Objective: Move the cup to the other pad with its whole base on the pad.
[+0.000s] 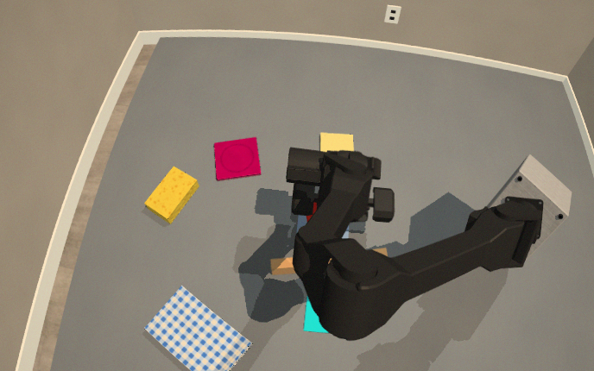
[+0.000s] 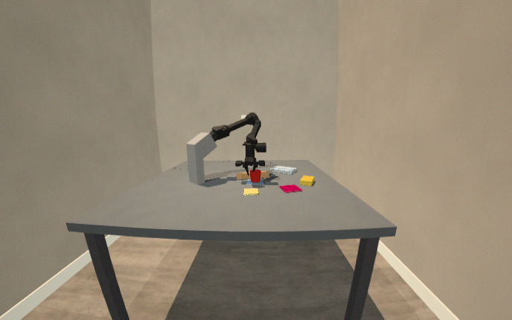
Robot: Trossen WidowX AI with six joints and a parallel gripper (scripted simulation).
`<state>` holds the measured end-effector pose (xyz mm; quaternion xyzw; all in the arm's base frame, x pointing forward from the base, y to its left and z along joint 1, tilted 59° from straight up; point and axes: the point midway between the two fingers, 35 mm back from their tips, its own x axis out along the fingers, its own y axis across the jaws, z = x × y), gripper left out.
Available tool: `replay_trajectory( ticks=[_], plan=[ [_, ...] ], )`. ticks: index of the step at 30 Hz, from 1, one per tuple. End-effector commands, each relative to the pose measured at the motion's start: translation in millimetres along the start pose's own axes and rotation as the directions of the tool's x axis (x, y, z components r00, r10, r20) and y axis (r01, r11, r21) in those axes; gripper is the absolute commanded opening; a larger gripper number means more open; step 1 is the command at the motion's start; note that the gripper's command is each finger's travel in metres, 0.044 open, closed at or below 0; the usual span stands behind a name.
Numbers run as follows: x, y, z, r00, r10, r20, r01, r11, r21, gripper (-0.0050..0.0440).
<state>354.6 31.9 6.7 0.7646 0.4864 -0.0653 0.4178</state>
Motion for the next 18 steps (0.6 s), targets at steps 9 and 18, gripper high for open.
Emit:
replay_trajectory(
  ticks=[9,18],
  plan=[
    [-0.5,0.8,0.0,1.000,0.002,0.000,-0.002,1.000,-0.003,0.0044],
    [-0.5,0.8,0.0,1.000,0.002,0.000,-0.002,1.000,-0.003,0.0000]
  ],
)
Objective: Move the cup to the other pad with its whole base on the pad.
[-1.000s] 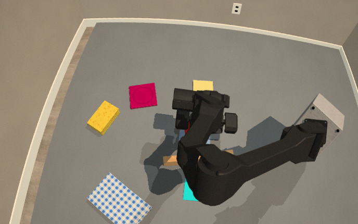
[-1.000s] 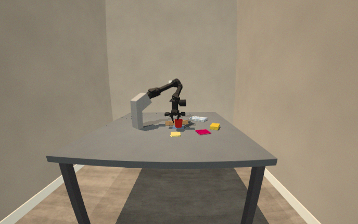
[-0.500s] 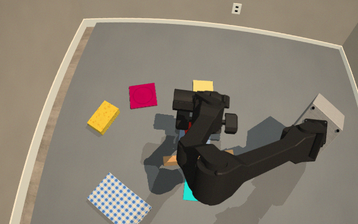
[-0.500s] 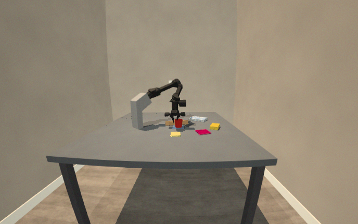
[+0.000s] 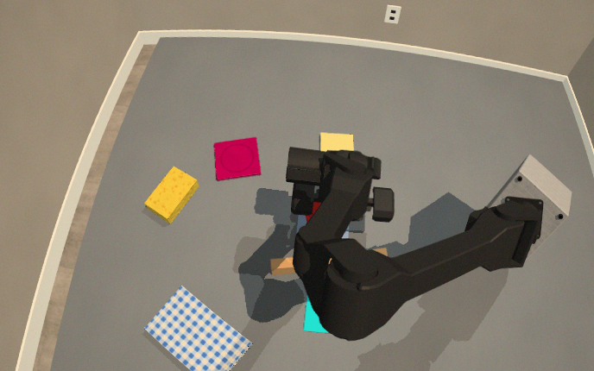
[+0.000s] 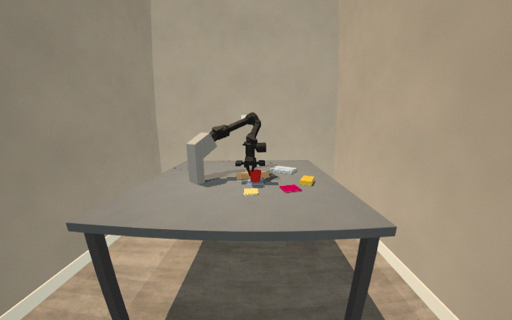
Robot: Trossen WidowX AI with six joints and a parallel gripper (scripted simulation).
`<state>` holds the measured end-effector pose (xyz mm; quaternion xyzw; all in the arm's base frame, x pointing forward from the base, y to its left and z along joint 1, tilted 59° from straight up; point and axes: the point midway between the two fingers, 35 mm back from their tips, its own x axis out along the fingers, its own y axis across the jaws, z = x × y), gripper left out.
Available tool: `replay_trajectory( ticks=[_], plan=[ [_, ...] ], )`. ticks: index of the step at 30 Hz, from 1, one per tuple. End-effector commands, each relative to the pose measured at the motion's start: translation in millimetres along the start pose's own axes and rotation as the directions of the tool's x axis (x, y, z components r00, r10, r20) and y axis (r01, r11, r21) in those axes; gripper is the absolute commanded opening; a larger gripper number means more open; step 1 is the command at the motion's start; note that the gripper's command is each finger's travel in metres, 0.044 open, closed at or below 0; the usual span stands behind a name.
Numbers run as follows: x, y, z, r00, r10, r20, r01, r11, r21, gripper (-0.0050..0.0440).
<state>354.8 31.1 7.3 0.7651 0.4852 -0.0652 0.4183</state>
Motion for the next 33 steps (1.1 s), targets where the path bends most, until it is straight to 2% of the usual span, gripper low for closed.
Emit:
replay_trajectory(
  ticks=[1,6,29,33],
  plan=[
    [0.2,0.2,-0.2,1.000,0.000,-0.001,0.000,1.000,-0.003,0.0000],
    [-4.1,0.4,0.6,1.000,-0.002,0.000,0.002,1.000,-0.003,0.0000],
    [-62.4,-2.4,7.4,1.000,-0.006,0.000,0.006,1.000,0.004,0.0000],
    [-66.4,-3.6,8.6,1.000,-0.005,-0.001,0.005,1.000,0.005,0.0000]
  ],
)
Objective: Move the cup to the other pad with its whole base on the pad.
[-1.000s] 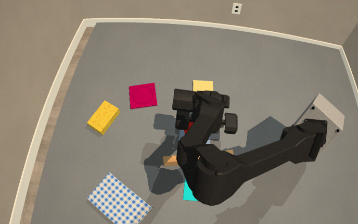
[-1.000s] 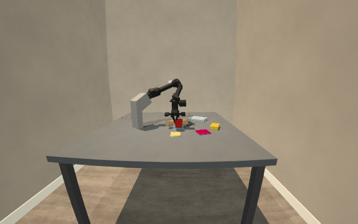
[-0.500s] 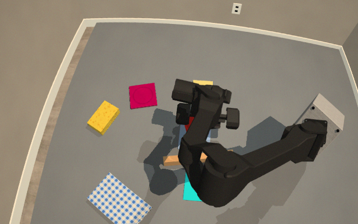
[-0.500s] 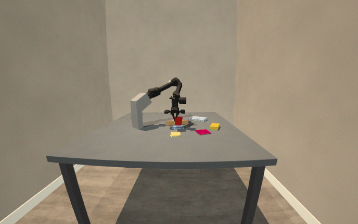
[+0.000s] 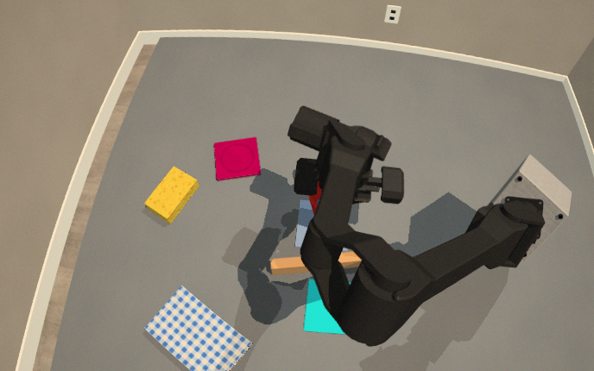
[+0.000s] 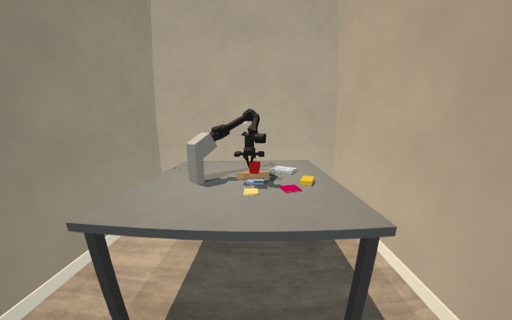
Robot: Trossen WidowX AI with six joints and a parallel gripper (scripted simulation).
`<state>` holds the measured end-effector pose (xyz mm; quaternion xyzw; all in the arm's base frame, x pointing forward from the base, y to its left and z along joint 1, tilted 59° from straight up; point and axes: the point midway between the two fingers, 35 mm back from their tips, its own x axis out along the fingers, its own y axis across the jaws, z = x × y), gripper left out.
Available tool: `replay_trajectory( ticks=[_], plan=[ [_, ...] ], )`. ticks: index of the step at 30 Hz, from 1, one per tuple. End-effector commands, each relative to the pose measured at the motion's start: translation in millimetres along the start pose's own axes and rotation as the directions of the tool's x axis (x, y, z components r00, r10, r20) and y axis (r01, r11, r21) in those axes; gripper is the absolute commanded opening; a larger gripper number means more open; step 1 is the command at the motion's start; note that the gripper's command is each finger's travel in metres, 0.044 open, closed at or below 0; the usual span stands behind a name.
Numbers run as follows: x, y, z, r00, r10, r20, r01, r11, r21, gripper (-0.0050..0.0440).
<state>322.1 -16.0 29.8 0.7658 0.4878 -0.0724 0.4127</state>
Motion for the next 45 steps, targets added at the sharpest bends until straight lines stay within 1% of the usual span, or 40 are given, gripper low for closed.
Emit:
replay_trajectory(
  ticks=[1,23,45],
  plan=[
    [-5.7,1.0,-0.1,1.000,0.005,-0.004,-0.005,1.000,-0.011,0.0000],
    [-4.3,0.4,0.5,1.000,0.005,0.000,-0.005,1.000,-0.004,0.0000],
    [-5.7,-4.1,-29.7,1.000,0.005,-0.002,-0.005,1.000,-0.009,0.0000]
  ],
)
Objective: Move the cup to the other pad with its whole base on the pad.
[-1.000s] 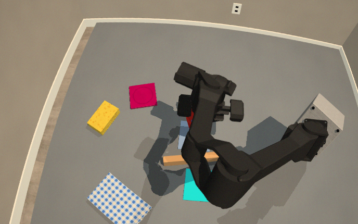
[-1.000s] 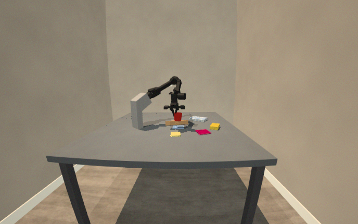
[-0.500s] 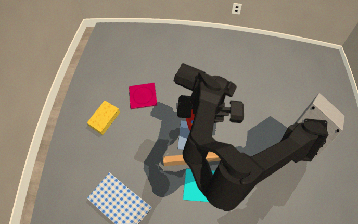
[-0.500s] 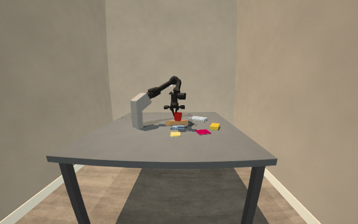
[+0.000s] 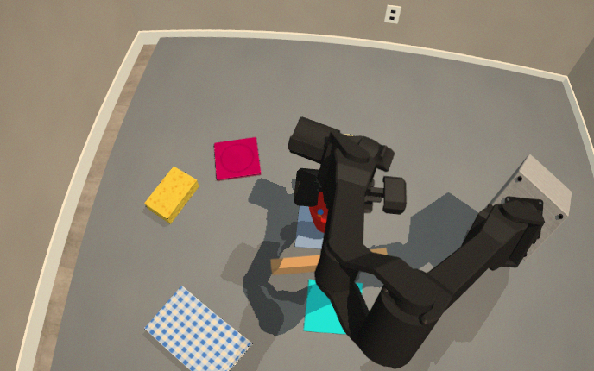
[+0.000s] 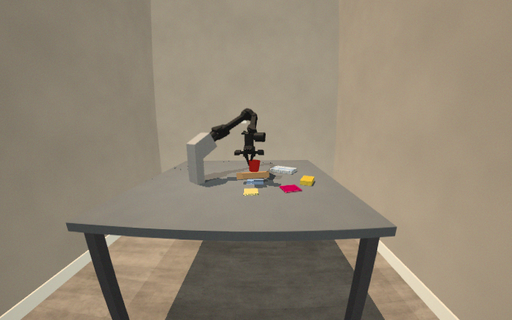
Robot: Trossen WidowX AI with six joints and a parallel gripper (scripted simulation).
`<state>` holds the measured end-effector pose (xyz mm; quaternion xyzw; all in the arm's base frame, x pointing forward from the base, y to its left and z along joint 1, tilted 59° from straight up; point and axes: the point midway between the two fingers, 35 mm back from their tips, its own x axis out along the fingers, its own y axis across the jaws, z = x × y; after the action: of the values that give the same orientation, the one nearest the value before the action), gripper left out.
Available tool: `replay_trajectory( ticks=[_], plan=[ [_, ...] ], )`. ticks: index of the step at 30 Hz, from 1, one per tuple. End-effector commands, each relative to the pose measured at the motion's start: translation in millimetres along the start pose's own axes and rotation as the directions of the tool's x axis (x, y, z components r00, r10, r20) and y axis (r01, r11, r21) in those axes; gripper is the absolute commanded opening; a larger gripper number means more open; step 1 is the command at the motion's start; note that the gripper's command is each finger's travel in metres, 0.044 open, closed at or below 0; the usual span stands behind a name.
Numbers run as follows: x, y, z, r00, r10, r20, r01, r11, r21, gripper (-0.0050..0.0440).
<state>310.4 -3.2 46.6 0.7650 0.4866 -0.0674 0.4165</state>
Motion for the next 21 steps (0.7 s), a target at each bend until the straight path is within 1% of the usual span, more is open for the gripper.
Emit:
replay_trajectory(
  ticks=[1,21],
  plan=[
    [0.0,-1.9,-7.9,1.000,-0.001,0.000,0.001,1.000,0.002,0.0000],
    [-1.2,-5.5,-35.4,1.000,-0.002,0.000,0.002,1.000,0.001,0.0000]
  ],
)
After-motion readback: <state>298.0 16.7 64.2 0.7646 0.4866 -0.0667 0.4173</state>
